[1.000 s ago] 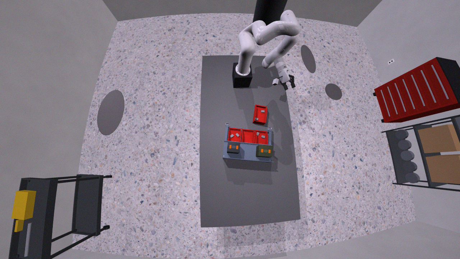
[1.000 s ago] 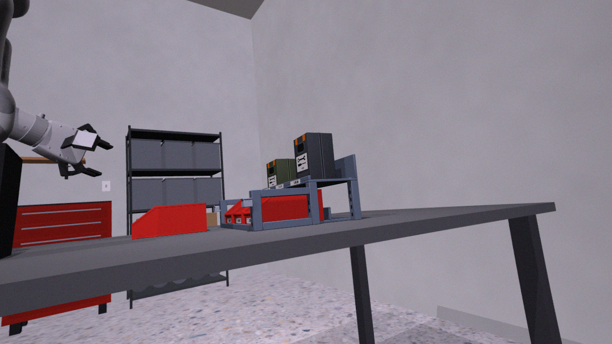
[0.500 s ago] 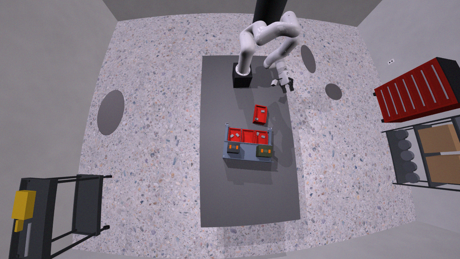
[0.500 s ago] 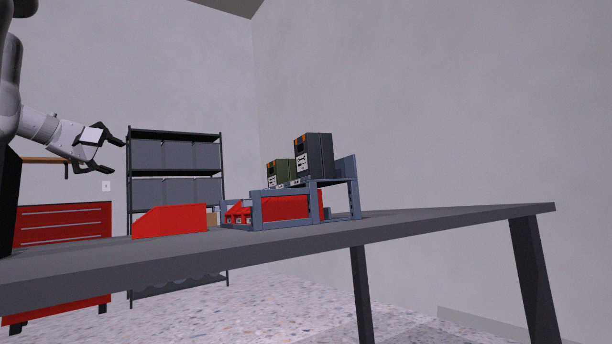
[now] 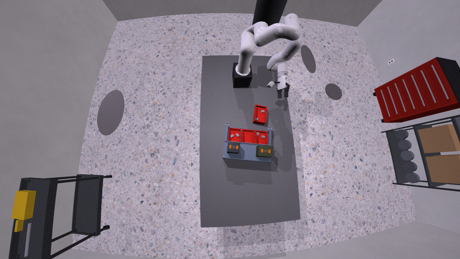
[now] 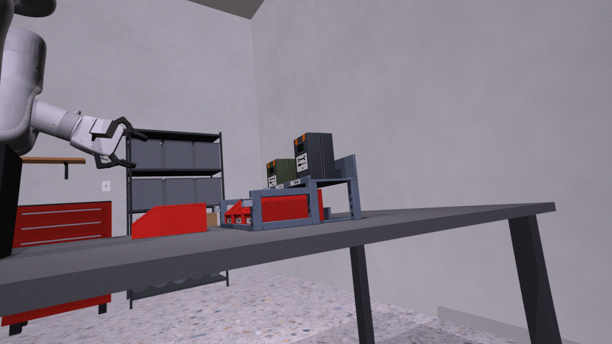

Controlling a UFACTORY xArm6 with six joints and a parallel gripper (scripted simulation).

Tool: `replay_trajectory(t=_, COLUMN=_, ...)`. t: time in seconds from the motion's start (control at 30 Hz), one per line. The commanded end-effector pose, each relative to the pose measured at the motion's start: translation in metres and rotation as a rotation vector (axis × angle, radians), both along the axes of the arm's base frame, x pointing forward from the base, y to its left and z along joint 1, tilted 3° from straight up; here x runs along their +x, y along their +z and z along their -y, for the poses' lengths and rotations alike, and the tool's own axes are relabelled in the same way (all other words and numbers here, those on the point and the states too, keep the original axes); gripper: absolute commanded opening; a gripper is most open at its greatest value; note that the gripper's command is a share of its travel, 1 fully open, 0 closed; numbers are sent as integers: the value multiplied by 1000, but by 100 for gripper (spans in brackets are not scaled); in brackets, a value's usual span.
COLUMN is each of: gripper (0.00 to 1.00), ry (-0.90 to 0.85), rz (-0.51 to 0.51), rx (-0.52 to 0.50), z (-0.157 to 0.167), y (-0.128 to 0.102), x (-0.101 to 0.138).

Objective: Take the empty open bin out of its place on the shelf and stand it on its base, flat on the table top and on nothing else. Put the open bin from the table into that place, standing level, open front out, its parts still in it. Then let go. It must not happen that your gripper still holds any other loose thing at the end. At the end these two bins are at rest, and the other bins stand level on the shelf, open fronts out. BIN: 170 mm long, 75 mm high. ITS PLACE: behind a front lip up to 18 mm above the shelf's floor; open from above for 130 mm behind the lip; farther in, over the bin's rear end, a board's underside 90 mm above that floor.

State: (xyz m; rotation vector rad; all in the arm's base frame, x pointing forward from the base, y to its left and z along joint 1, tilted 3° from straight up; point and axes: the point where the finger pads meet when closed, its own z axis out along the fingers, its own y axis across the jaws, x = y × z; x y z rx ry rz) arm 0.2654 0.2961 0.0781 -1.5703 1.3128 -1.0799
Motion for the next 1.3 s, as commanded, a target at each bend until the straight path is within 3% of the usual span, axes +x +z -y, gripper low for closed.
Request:
replay_trajectory(t=0.0, gripper=100, ry=-178, rz=-17, rx=-23, z=36, y=6, x=30)
replay_trajectory(t=0.13, gripper=100, ry=-248, rz=-30, rx=-30, z=51, y=7, x=38)
replay_trajectory(t=0.5, gripper=100, ry=-655, rz=-163, rx=-37, z=142, y=5, x=63)
replay_trajectory(t=0.63, gripper=100, ry=-803, rz=-236, rx=-18, z=173, y=1, x=63)
replay_trajectory(t=0.7, gripper=100, ry=-803, rz=-236, rx=-18, z=173, y=1, x=63)
replay_trajectory(t=0.97, gripper=100, ry=-1073, rz=-408, rx=68, z=218, y=-11, x=53)
replay_trajectory(t=1.27, gripper=100, ry=-1239, rz=-543, rx=177, z=236, y=-19, x=45)
